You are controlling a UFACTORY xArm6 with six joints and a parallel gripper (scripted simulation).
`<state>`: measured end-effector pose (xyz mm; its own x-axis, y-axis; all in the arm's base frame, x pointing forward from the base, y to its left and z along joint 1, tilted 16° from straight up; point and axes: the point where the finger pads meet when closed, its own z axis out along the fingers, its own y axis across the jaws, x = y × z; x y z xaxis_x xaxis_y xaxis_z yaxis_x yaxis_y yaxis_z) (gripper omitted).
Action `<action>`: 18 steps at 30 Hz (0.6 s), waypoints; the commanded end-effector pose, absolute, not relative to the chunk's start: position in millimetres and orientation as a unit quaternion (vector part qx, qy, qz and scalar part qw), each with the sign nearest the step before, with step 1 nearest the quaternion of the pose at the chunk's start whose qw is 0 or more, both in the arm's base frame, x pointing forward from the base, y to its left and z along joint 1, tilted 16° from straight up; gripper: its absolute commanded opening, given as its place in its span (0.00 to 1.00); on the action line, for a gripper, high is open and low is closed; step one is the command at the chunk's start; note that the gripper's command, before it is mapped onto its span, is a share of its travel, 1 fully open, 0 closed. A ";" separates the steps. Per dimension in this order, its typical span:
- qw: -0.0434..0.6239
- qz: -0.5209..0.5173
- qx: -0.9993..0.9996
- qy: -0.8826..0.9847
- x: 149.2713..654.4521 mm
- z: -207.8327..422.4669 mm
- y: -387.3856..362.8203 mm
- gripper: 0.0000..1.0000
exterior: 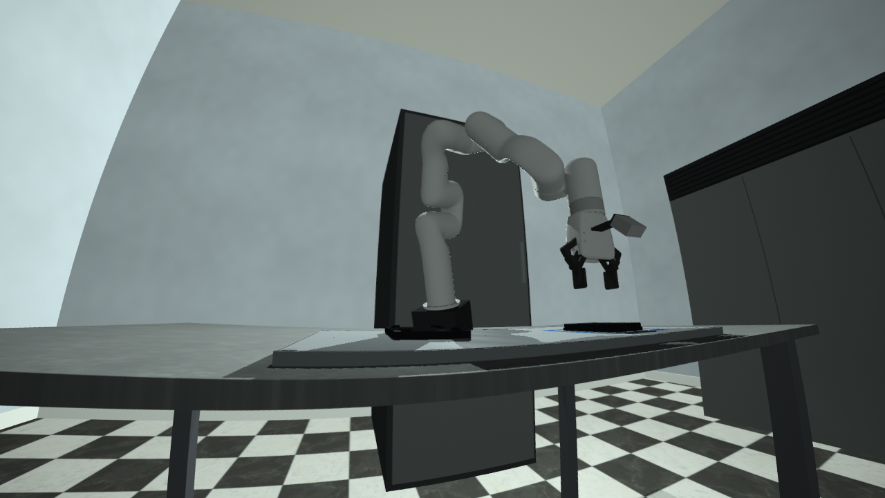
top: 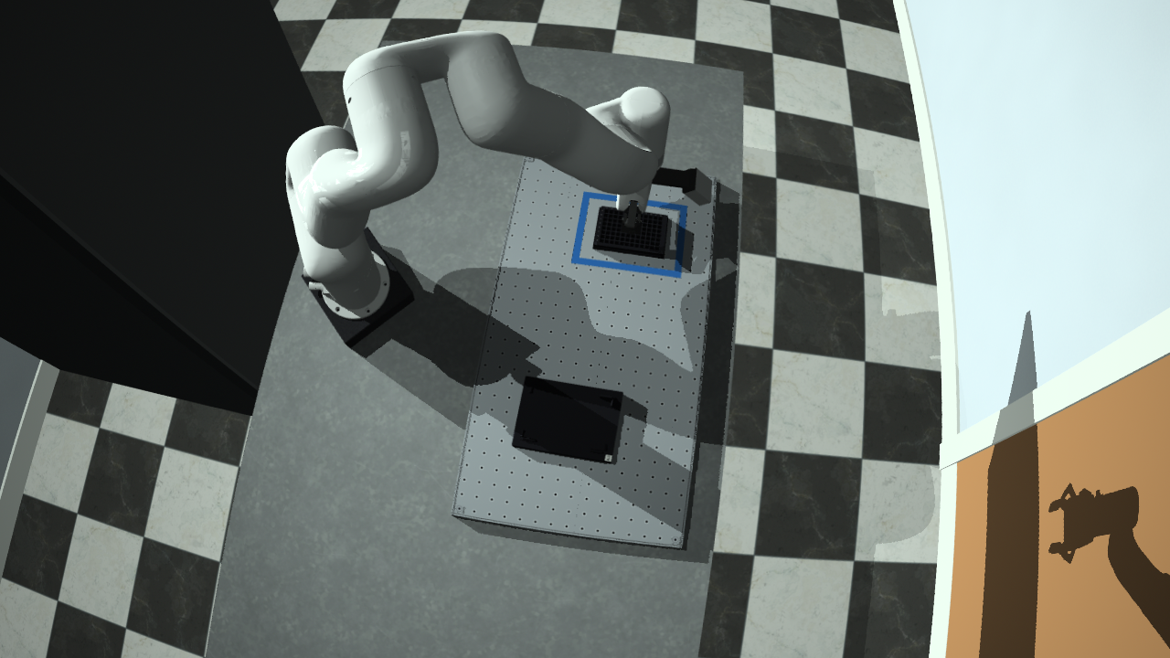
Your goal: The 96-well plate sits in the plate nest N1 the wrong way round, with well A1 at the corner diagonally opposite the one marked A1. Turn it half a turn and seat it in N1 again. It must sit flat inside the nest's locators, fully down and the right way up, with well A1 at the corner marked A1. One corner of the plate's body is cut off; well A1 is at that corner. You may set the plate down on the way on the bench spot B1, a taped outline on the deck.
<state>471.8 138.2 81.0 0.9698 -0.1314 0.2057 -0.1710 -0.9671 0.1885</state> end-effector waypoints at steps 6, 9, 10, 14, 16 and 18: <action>0.102 0.098 0.987 -0.077 474.8 71.4 136.4 1.00; 0.102 0.098 0.987 -0.077 475.6 66.6 135.3 1.00; 0.102 0.098 0.987 -0.077 475.9 65.0 135.0 1.00; 0.102 0.098 0.987 -0.077 477.1 58.6 133.5 1.00; 0.102 0.098 0.987 -0.077 477.7 55.4 132.8 1.00; 0.102 0.098 0.987 -0.077 478.3 52.2 132.1 1.00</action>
